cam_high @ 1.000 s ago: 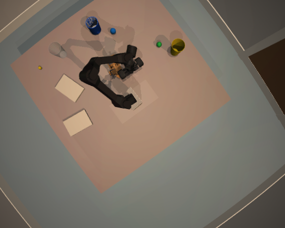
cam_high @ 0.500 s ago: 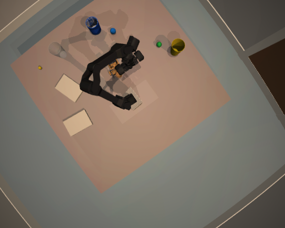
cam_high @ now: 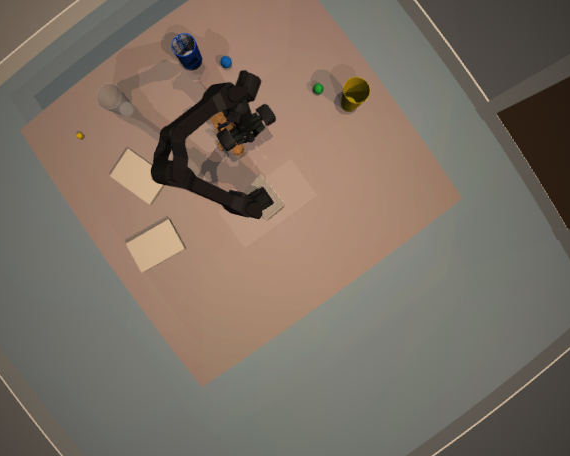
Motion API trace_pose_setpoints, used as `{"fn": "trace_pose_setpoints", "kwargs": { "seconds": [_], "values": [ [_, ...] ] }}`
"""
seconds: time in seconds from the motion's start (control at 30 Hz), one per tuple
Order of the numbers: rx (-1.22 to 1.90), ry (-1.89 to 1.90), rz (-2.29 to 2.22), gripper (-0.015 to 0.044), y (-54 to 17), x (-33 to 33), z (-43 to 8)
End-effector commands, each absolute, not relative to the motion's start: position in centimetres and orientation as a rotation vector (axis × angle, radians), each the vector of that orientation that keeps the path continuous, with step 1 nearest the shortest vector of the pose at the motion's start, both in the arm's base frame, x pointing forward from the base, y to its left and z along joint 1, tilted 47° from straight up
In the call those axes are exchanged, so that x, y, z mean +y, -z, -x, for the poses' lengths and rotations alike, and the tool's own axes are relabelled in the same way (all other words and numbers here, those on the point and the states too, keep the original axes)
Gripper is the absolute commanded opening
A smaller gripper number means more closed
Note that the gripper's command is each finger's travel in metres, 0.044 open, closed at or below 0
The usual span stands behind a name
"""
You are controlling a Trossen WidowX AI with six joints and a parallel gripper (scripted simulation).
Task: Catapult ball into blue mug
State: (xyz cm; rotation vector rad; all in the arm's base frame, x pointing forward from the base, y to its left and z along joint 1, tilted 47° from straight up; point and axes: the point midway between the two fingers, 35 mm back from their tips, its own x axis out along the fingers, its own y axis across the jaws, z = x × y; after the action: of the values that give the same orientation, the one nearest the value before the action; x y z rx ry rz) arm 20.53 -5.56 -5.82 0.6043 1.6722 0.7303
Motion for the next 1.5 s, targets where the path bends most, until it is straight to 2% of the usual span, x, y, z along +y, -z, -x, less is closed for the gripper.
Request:
{"fn": "trace_pose_setpoints", "kwargs": {
  "seconds": [0.0,0.4,1.3,1.47],
  "values": [
    [1.720,-0.735,-0.610,0.0000,5.3,-4.3,-21.1],
    [1.900,-0.743,-0.607,0.0000,3.6,0.1,-21.8],
    [1.902,-0.746,-0.601,0.0000,5.4,2.1,-21.7],
    [1.902,-0.746,-0.601,0.0131,5.4,2.1,-21.7]
  ]
}}
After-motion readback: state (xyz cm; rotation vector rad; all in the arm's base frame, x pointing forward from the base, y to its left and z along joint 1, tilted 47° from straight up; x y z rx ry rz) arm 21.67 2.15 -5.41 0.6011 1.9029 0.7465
